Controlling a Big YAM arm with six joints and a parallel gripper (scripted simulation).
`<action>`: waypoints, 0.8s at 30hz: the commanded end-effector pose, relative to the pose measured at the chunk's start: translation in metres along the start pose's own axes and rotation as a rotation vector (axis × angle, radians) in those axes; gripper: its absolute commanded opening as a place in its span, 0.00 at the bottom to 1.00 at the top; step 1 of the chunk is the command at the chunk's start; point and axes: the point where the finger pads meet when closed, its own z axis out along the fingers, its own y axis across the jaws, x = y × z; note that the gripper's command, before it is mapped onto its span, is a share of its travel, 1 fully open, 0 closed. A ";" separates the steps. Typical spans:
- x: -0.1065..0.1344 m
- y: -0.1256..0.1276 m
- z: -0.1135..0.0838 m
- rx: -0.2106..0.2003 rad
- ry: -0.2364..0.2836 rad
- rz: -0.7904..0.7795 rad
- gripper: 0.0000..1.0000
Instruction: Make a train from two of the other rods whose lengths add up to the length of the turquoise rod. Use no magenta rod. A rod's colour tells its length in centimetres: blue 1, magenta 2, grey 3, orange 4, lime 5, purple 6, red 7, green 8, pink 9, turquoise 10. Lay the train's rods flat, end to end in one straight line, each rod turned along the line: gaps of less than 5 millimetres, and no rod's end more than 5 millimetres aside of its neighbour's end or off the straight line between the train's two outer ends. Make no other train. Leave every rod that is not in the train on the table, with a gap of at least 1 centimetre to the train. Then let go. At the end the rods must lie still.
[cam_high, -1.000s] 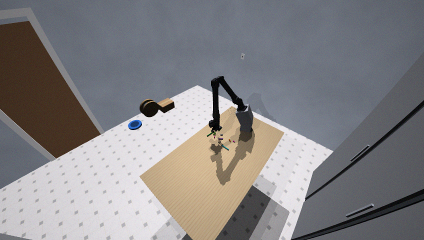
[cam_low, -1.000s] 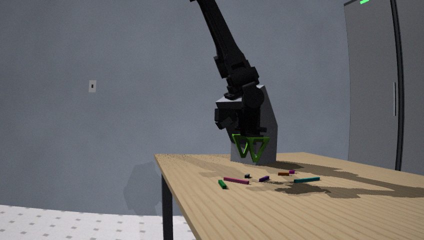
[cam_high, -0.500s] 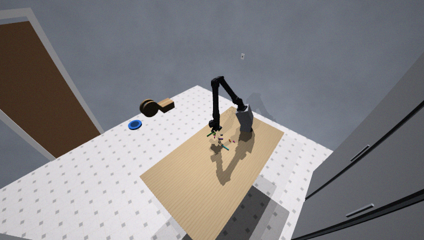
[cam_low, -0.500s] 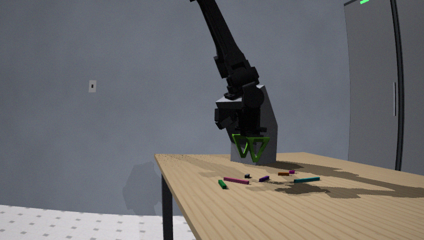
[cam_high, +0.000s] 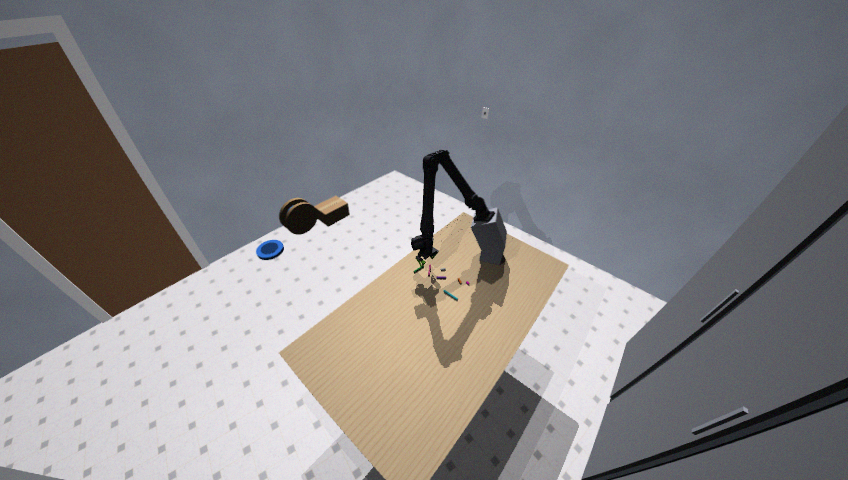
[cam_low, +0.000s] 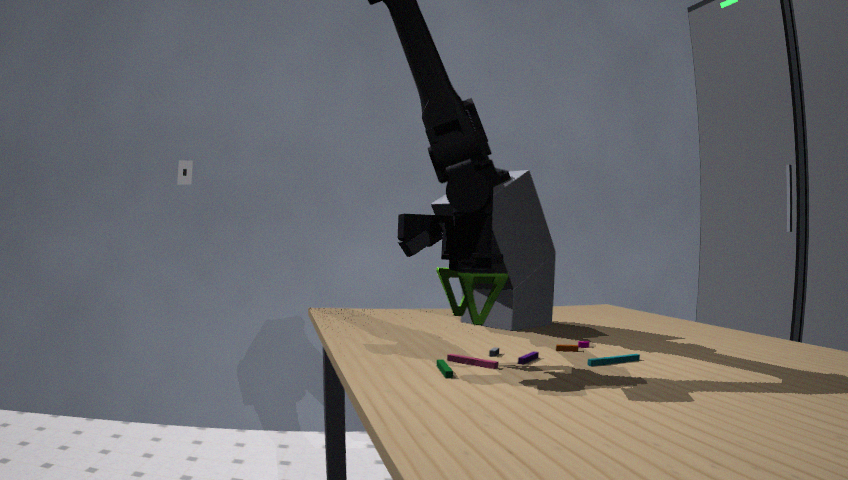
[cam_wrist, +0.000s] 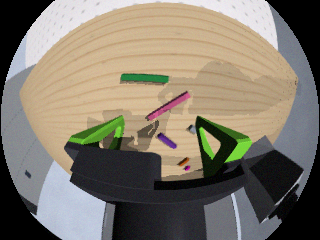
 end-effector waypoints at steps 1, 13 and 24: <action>0.020 -0.002 -0.001 0.005 0.023 -0.065 1.00; 0.007 0.004 0.000 -0.004 0.009 -0.035 1.00; 0.007 0.004 0.000 -0.004 0.009 -0.035 1.00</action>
